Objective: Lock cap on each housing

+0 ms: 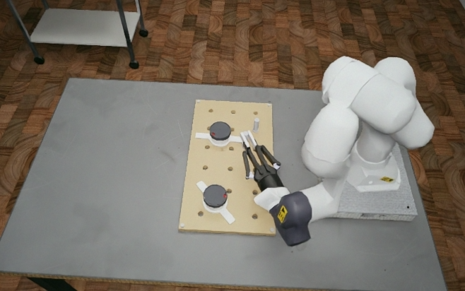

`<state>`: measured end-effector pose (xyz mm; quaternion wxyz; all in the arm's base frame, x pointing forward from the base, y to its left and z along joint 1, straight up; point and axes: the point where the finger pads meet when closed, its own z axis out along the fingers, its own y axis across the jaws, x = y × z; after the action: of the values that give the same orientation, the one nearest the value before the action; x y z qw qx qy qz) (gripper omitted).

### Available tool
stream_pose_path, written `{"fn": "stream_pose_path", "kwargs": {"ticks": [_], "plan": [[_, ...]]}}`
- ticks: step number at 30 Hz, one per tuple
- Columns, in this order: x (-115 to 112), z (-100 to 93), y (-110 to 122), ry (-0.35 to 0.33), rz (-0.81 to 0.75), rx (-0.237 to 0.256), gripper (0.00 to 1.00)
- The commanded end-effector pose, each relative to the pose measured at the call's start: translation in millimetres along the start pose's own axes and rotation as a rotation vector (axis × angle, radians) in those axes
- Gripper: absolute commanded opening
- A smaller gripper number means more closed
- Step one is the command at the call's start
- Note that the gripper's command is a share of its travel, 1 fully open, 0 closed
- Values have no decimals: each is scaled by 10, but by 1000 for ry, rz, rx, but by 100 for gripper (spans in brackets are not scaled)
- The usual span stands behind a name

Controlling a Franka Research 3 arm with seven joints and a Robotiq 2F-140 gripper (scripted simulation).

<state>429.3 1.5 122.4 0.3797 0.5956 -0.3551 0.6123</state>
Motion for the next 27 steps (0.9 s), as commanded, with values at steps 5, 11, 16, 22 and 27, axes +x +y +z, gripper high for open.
{"fn": "stream_pose_path", "kwargs": {"ticks": [5, 11, 16, 22, 27], "plan": [[-60, 1, -12, 3, 17, 0, 10], [-139, -2, -14, 3, 17, 0, 10], [-193, -4, -14, 3, 17, 0, 10], [-260, -7, -16, 3, 17, 0, 10], [-327, -9, -17, 3, 17, 0, 10]]}}
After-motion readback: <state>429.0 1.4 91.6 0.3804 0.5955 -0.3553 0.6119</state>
